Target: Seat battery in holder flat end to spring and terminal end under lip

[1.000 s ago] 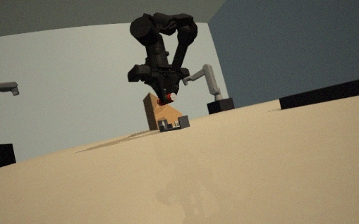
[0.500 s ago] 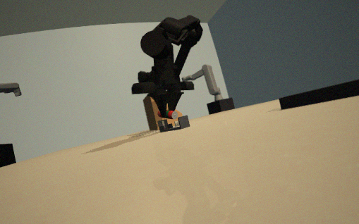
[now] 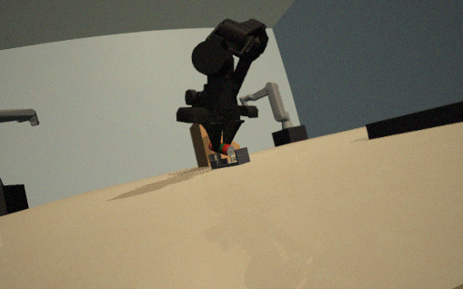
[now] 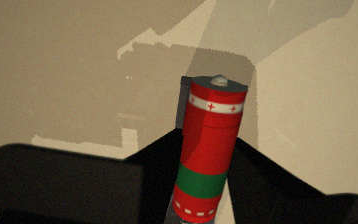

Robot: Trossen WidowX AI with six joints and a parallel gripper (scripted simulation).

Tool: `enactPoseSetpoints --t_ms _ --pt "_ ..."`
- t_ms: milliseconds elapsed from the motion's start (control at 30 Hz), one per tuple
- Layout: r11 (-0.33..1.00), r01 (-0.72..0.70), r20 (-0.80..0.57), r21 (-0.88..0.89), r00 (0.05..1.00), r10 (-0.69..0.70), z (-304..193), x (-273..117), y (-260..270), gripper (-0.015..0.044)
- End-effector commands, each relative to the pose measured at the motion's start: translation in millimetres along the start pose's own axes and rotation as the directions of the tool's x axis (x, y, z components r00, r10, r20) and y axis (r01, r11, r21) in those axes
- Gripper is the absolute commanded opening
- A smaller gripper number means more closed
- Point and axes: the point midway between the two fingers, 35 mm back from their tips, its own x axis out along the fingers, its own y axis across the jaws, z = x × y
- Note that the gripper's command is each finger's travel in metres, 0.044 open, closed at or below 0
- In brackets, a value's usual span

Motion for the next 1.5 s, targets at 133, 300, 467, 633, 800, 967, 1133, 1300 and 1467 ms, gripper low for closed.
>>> enactPoseSetpoints --t_ms 133,300,467,633,800,967,1133,1300,1467 --pt "1.0 -0.002 0.06 0.0 0.998 0.002 -4 3 0 0.0077" --pt "1.0 -0.001 0.096 -0.001 0.995 0.001 -6 5 0 0.0077" --pt "1.0 -0.001 0.132 -0.002 0.991 0.001 -8 6 0 0.0077" --pt "1.0 0.001 0.166 -0.002 0.986 -0.001 -10 8 -1 0.0077" --pt "1.0 0.003 0.172 -0.002 0.985 -0.003 -10 8 -1 0.0077" --pt "1.0 0.005 0.172 -0.002 0.985 -0.004 -14 8 -1 0.0077" --pt "1.0 0.006 0.172 -0.002 0.985 -0.006 -17 7 -1 0.0077" --pt "1.0 0.007 0.172 -0.002 0.985 -0.007 -20 6 -1 0.0077" --pt "1.0 0.008 0.173 -0.002 0.985 -0.008 -23 6 -1 0.0077"
